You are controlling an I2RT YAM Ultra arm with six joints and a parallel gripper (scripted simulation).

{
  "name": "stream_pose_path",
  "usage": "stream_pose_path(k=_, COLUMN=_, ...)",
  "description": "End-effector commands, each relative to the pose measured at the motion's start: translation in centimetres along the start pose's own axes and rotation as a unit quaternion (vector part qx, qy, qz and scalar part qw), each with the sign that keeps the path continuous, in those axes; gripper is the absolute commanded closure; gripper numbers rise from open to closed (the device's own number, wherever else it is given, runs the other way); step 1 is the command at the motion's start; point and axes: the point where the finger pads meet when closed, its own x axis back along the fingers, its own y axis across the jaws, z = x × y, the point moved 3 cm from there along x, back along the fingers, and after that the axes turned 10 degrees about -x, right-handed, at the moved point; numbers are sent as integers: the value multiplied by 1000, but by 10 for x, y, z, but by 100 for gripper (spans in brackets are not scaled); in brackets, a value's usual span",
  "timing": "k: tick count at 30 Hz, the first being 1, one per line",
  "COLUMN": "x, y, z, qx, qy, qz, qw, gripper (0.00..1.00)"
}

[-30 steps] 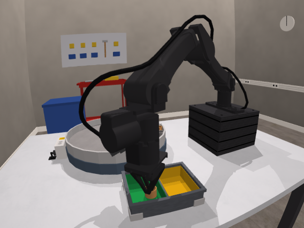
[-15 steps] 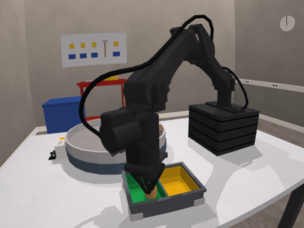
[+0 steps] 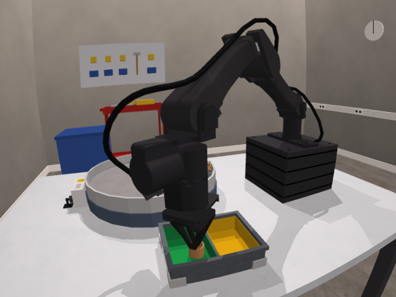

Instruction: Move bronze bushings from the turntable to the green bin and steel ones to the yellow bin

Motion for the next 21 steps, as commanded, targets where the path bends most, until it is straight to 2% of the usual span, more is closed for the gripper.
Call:
stream_pose_path(k=1, x=37, y=13, z=-6, qx=0, qy=-10, qz=-28, qw=1000, gripper=87)
stream_pose_path(k=9, x=77, y=11, z=-6, qx=0, qy=-10, qz=-28, qw=1000, gripper=87)
stream_pose_path(k=14, x=93, y=10, z=-5, qx=0, qy=-10, qz=-28, qw=1000, gripper=87)
stream_pose_path(k=17, x=95, y=10, z=-5, qx=0, qy=-10, qz=-28, qw=1000, gripper=87)
stream_pose_path(k=18, x=79, y=6, z=-5, qx=0, qy=-8, qz=-10, qw=1000, gripper=87)
stream_pose_path(k=21, x=83, y=6, z=-5, qx=0, qy=-8, qz=-11, qw=1000, gripper=87)
